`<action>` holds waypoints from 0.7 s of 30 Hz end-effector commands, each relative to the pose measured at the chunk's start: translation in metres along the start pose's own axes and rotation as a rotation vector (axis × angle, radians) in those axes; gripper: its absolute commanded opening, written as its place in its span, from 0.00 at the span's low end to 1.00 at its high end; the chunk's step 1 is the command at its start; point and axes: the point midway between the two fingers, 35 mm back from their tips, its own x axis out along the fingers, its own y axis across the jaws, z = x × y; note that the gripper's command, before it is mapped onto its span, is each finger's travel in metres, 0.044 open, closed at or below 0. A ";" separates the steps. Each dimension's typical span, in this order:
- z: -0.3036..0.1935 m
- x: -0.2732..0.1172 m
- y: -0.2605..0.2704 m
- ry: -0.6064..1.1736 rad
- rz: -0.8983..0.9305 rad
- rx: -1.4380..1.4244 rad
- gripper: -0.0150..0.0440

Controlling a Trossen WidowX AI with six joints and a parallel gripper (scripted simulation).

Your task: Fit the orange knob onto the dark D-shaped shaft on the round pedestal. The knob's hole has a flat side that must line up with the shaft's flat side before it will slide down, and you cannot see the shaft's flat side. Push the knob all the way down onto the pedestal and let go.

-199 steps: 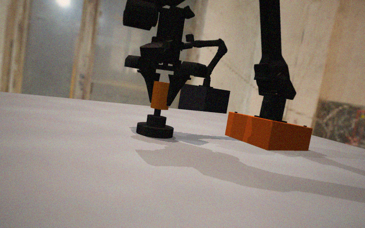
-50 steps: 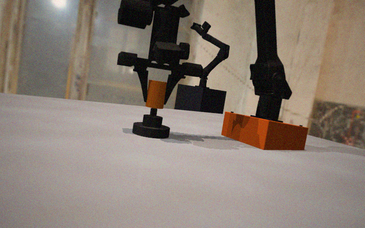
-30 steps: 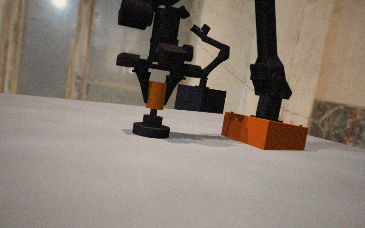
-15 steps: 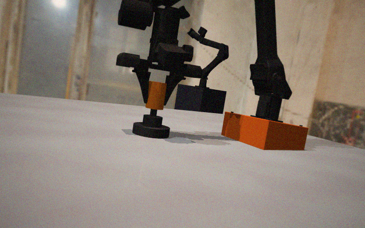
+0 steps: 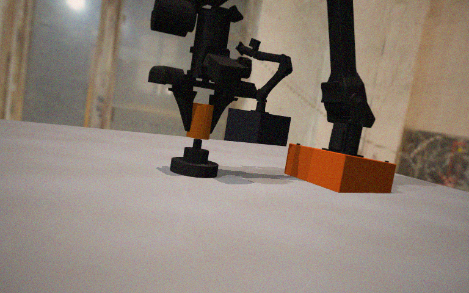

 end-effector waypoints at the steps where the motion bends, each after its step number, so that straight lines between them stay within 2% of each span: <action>1: 0.000 0.001 0.000 0.002 -0.003 -0.032 0.25; 21: -0.001 0.004 0.001 0.002 -0.003 -0.032 0.25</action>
